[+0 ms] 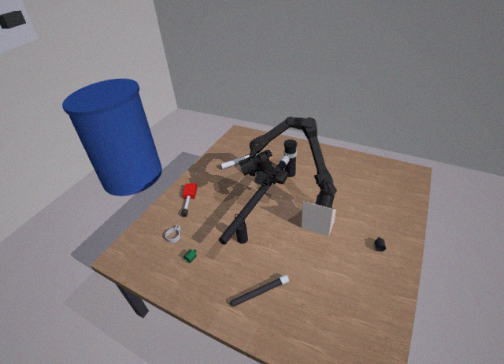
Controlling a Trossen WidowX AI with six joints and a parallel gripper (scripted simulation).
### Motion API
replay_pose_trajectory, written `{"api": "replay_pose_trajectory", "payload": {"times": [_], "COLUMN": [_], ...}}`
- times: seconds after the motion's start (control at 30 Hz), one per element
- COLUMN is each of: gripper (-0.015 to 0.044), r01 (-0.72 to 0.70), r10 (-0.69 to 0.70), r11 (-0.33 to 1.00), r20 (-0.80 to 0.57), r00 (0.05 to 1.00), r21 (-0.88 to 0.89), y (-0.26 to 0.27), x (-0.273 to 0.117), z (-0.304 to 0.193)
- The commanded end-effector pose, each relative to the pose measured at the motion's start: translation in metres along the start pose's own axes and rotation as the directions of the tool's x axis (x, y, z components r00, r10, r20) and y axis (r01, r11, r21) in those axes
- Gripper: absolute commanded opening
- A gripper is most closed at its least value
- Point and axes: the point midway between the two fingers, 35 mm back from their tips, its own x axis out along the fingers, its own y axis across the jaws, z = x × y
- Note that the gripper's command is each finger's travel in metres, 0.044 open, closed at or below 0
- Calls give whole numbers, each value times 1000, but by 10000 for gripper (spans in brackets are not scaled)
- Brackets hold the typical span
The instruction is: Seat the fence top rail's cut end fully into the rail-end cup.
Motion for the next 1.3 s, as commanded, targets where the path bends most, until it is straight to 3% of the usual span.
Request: {"api": "replay_pose_trajectory", "payload": {"times": [0.0,1.27], "gripper": [0,0], "r01": [2,3], "r10": [-2,-3], "r11": [1000,1000], "r20": [-4,-10], "r00": [1000,1000], "r21": [-1,-5], "y": [-1,-4], "x": [-1,-4], "z": [-2,-8]}}
